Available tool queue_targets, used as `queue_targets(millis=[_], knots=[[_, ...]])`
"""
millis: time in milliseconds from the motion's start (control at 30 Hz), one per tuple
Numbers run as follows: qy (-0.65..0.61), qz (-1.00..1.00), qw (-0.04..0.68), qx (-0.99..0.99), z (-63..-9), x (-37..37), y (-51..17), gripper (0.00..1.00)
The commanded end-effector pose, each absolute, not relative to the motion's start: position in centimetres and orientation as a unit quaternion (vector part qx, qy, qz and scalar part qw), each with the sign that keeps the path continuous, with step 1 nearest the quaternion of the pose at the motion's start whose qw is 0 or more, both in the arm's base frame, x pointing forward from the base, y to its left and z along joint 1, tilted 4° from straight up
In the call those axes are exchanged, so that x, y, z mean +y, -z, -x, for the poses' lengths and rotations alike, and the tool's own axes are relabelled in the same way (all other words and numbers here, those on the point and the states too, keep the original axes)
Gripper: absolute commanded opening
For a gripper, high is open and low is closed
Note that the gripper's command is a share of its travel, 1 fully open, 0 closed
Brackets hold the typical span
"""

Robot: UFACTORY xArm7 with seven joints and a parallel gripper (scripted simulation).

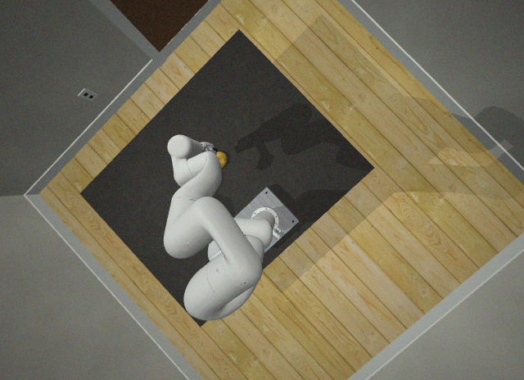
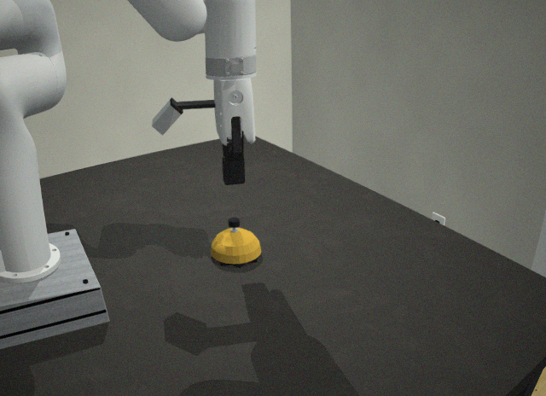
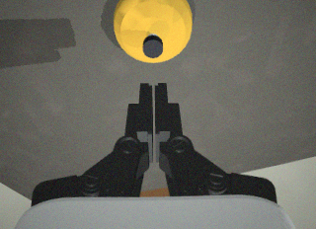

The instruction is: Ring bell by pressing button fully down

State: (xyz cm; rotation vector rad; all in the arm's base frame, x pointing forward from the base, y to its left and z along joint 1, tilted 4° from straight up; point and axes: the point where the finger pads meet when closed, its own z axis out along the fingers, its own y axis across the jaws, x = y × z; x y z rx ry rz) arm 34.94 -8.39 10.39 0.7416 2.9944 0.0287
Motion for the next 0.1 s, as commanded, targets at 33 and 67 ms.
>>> queue_targets(millis=[33, 67], knots=[[-0.009, -0.24, 0.03, 0.97, -35.06, -8.43, -10.51, 0.0], [-0.009, -0.24, 0.03, 0.97, -35.06, -8.43, -10.51, 0.0]])
